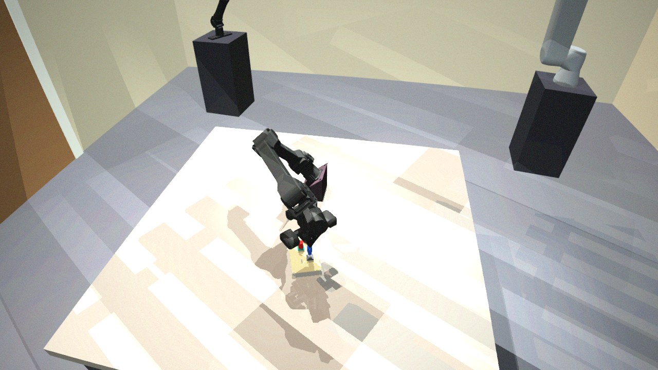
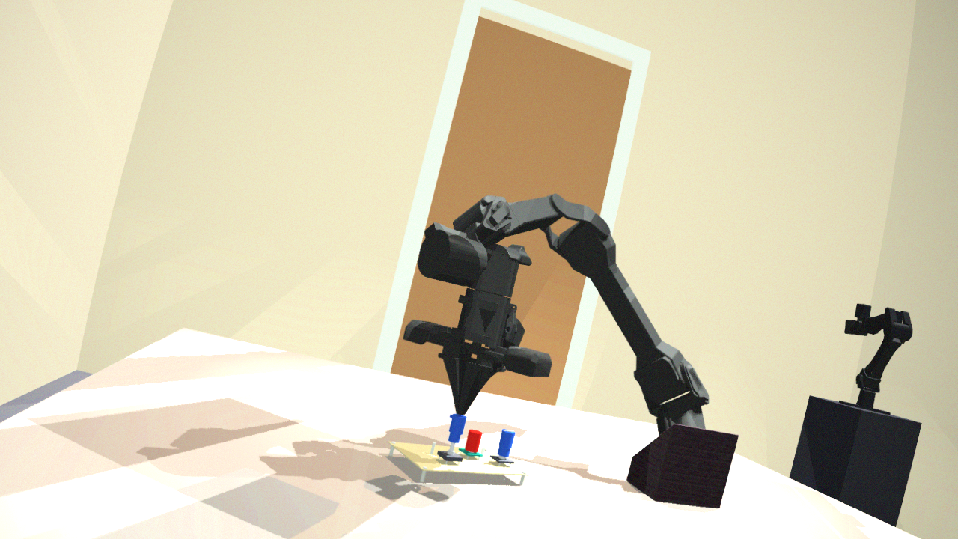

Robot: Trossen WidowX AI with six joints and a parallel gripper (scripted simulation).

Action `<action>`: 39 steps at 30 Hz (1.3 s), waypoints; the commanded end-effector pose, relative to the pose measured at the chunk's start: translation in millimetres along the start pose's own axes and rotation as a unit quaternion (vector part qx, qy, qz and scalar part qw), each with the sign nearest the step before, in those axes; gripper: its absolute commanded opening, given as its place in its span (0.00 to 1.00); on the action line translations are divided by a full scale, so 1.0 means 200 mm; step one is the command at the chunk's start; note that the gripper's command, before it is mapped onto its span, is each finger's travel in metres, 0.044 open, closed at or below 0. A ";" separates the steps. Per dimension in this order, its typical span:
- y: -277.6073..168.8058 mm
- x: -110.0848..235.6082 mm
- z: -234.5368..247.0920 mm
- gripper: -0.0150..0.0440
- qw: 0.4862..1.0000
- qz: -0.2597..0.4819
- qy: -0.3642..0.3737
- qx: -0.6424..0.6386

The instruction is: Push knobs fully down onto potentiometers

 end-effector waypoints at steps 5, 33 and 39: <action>0.00 -0.01 0.00 0.25 1.000 -0.001 0.003 0.002; 0.00 -0.03 0.00 0.25 1.000 -0.001 0.003 0.002; 0.00 -0.03 0.00 0.25 1.000 -0.001 0.003 0.002</action>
Point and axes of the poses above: the point midway between the two fingers, 35 mm back from their tips, its own x axis back along the fingers, its own z axis across the jaws, y = z × x, the point moved 4 cm from there along x, back along the fingers, and after that the axes turned 9 degrees about -x, right-handed, at the moved point
